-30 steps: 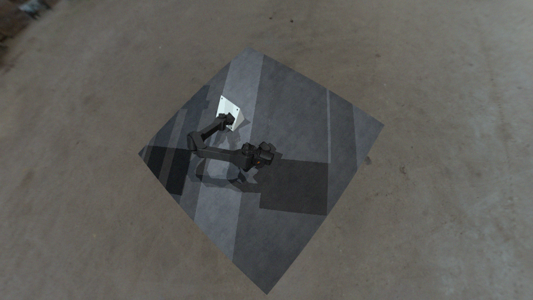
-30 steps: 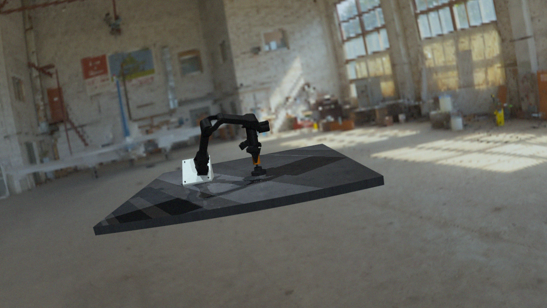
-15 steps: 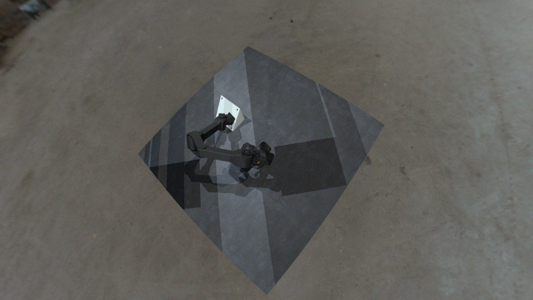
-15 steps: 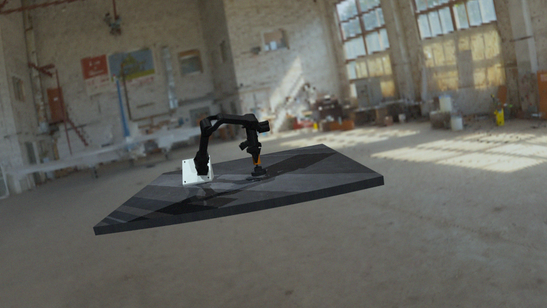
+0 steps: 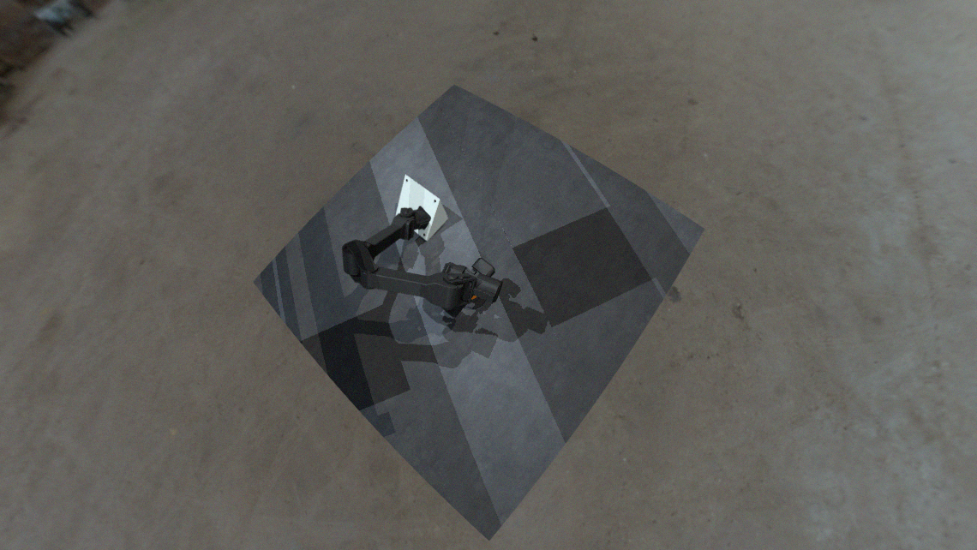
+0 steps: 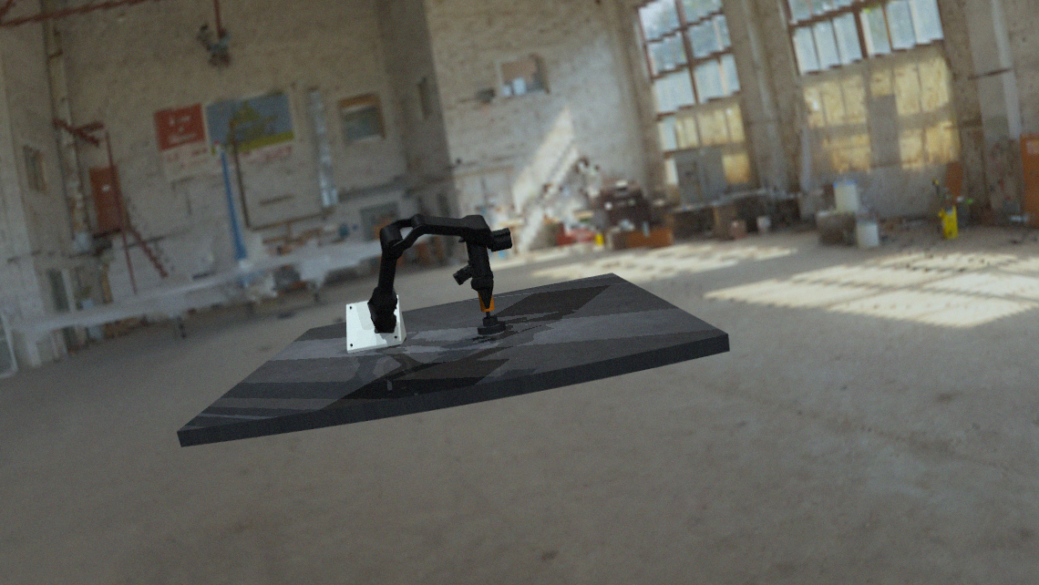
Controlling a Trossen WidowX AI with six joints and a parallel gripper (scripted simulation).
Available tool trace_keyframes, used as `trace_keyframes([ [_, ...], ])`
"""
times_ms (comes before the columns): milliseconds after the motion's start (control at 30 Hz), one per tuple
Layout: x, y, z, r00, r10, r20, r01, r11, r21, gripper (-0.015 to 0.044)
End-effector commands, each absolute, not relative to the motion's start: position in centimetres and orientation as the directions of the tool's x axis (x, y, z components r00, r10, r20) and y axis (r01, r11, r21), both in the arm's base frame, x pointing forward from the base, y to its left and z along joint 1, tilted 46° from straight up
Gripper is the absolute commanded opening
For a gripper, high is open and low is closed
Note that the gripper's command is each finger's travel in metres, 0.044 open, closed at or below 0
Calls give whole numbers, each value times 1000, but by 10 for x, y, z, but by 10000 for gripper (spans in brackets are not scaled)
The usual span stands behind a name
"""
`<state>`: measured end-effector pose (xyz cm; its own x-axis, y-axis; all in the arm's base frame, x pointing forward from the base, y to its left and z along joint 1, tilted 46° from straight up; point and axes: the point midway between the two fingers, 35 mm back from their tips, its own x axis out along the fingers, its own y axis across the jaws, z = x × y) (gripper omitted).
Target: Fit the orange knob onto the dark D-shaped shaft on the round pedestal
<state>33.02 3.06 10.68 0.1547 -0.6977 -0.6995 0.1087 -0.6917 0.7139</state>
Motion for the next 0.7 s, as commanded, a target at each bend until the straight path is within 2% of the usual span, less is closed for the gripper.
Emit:
trace_keyframes([
  [0, 331, 31, 106, 155, -697, -700, 204, -671, 713, 0],
  [667, 331, 30, 107, 155, -697, -700, 212, -669, 712, 0],
])
